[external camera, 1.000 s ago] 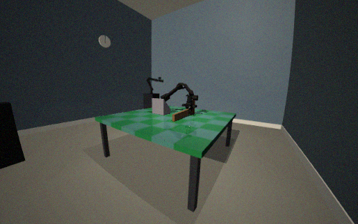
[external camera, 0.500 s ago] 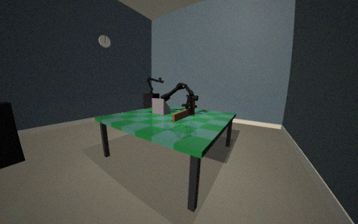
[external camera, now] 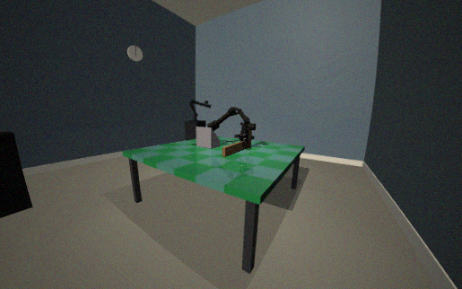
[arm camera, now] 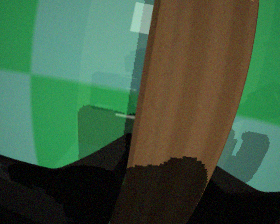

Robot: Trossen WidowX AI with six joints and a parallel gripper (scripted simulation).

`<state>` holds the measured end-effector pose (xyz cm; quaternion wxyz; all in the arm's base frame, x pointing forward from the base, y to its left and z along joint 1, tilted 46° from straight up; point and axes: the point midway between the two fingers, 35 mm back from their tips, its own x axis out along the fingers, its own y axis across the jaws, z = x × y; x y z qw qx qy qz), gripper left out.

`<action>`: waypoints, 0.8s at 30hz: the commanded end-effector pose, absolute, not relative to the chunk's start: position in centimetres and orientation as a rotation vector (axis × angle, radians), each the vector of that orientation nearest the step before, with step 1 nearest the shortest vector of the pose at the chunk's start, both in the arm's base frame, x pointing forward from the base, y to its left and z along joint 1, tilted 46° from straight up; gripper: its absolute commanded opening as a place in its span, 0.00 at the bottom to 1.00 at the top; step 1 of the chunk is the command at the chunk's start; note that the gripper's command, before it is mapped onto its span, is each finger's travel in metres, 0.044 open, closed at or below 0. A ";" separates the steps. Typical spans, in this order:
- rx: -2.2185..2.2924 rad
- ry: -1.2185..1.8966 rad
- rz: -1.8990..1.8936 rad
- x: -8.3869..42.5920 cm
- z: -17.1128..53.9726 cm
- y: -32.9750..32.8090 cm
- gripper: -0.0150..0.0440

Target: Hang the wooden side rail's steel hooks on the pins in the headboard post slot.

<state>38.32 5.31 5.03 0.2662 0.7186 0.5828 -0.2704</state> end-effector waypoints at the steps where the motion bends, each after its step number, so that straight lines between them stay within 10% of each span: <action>1: 1.946 1.569 -0.717 38.5 5.1 5.2 0.25; 15: 1.946 1.569 -0.717 38.5 4.9 5.4 0.25; 24: 1.946 1.570 -0.731 38.4 4.9 5.3 0.65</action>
